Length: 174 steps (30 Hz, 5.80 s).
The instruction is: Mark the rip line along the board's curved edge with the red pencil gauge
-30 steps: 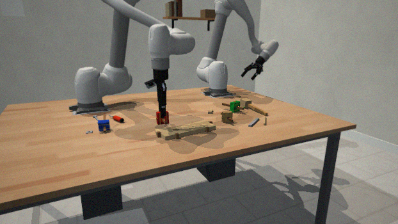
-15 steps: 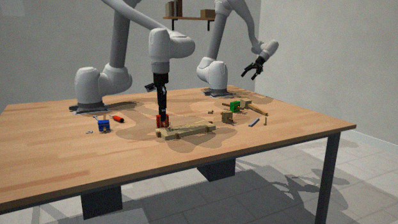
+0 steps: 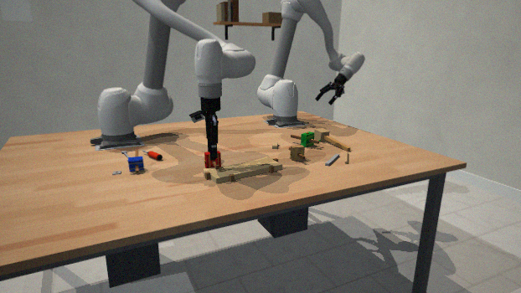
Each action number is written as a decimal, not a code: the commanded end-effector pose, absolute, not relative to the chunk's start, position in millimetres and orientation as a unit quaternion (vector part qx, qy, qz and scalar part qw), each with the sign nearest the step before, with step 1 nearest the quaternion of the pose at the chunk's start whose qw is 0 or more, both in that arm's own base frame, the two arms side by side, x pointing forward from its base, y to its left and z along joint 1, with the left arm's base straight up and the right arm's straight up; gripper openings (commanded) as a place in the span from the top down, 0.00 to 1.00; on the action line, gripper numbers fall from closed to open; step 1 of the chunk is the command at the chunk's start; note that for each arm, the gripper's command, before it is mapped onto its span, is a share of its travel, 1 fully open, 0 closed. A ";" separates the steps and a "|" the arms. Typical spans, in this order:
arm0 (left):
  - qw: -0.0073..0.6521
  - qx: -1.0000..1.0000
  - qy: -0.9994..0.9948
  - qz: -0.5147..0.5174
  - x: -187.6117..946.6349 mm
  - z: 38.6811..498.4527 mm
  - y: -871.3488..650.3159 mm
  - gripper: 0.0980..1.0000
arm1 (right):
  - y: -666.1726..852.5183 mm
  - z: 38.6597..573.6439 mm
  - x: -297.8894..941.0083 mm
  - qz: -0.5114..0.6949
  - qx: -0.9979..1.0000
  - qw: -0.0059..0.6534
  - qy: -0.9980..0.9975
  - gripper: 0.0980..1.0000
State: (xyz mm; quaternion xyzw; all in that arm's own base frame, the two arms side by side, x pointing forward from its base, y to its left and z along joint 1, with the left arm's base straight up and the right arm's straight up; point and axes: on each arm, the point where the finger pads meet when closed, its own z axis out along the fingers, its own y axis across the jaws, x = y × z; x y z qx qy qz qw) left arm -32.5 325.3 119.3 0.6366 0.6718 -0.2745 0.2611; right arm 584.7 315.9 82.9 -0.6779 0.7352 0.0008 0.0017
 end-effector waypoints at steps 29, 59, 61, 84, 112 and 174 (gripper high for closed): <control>0.264 0.635 0.671 -0.277 -35.3 121.0 320.5 0.00 | 316.9 81.8 594.6 0.004 -0.678 0.002 0.735 1.00; 0.264 0.635 0.671 -0.277 -35.3 121.0 320.5 0.00 | 317.2 81.9 596.7 0.004 -0.678 0.003 0.735 1.00; 0.264 0.635 0.671 -0.277 -35.3 121.0 320.5 0.00 | 317.3 81.6 597.0 0.004 -0.678 0.003 0.735 1.00; 0.264 0.635 0.671 -0.277 -35.3 121.0 320.5 0.00 | 316.8 79.7 598.6 0.004 -0.677 0.004 0.736 1.00; 0.264 0.635 0.671 -0.277 -35.3 121.0 320.5 0.00 | 335.0 78.4 598.3 0.004 -0.689 0.004 0.724 1.00; 0.264 0.635 0.671 -0.277 -35.3 121.0 320.5 0.00 | 364.8 78.4 597.5 0.006 -0.709 0.004 0.705 1.00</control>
